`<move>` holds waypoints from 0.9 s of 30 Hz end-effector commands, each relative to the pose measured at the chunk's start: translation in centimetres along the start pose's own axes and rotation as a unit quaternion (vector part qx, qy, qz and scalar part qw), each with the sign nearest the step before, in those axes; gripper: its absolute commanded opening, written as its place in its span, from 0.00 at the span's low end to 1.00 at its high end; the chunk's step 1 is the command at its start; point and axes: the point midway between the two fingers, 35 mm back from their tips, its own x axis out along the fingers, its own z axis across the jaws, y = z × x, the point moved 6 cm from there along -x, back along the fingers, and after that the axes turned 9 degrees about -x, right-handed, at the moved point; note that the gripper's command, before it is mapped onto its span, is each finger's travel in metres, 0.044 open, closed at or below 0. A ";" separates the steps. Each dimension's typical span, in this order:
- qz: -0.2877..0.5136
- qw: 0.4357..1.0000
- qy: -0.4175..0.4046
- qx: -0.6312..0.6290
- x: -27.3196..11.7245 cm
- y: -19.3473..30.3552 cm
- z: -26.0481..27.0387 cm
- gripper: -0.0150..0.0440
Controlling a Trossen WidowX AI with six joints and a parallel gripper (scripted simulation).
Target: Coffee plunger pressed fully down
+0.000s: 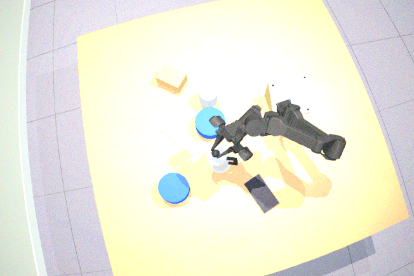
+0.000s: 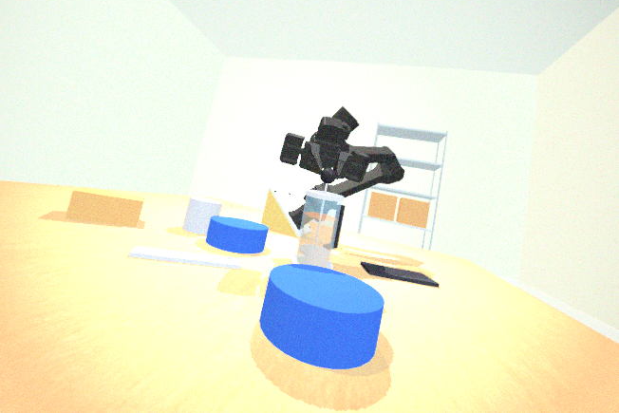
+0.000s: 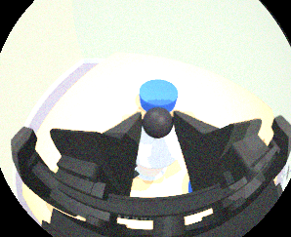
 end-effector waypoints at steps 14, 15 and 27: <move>0.009 1.000 -0.009 0.014 0.4 0.6 -0.2 0.46; 0.009 1.000 -0.009 0.014 0.4 0.6 -0.2 0.46; 0.004 1.000 -0.004 0.007 0.2 0.3 -0.3 0.46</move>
